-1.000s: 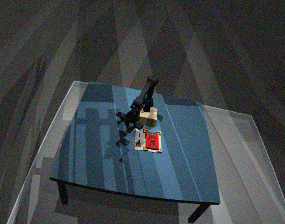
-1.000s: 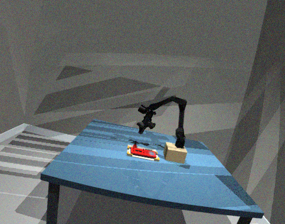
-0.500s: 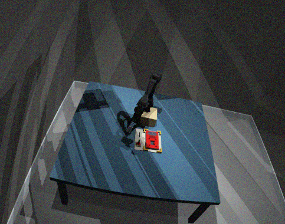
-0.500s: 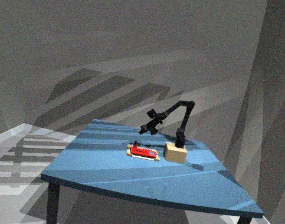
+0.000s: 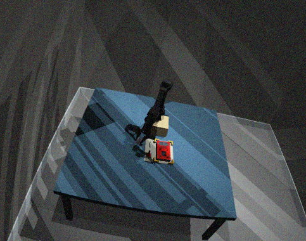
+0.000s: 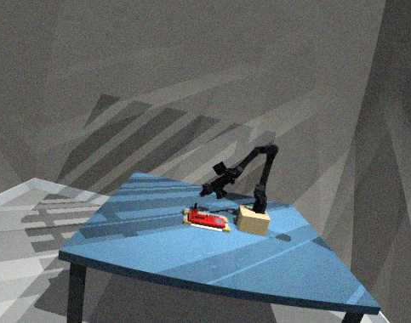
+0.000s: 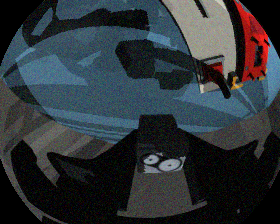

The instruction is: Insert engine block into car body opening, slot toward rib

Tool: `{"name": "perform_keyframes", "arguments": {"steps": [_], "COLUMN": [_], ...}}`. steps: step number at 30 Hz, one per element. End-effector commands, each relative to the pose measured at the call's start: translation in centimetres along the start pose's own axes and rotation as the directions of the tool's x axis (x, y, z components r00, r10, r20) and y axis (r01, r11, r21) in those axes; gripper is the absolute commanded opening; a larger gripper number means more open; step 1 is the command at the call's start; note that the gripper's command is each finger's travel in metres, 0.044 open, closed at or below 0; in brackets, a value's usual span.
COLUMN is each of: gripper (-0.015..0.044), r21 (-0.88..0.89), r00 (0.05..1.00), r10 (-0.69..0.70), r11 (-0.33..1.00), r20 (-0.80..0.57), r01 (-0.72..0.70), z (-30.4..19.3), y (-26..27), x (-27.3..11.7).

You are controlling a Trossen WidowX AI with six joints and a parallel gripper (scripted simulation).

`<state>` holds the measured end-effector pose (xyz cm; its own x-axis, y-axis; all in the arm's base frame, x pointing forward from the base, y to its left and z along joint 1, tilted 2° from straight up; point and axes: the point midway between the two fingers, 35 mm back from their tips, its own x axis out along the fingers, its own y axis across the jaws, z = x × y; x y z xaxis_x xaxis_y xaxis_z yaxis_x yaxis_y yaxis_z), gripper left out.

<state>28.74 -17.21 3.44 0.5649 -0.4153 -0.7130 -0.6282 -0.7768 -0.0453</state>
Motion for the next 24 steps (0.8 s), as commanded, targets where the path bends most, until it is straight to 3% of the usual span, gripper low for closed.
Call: {"name": "perform_keyframes", "arguments": {"steps": [1, 24], "gripper": [0.0000, 0.0000], "r21": [0.003, 0.003], "r00": [1.000, 1.000], "r10": [0.005, 0.005], "r11": [1.000, 1.000], "r20": [0.003, 0.004], "r01": [-0.005, -0.005], "z": [0.6, 3.3], "y": [0.1, 0.1], "x": [0.6, 3.5]}}
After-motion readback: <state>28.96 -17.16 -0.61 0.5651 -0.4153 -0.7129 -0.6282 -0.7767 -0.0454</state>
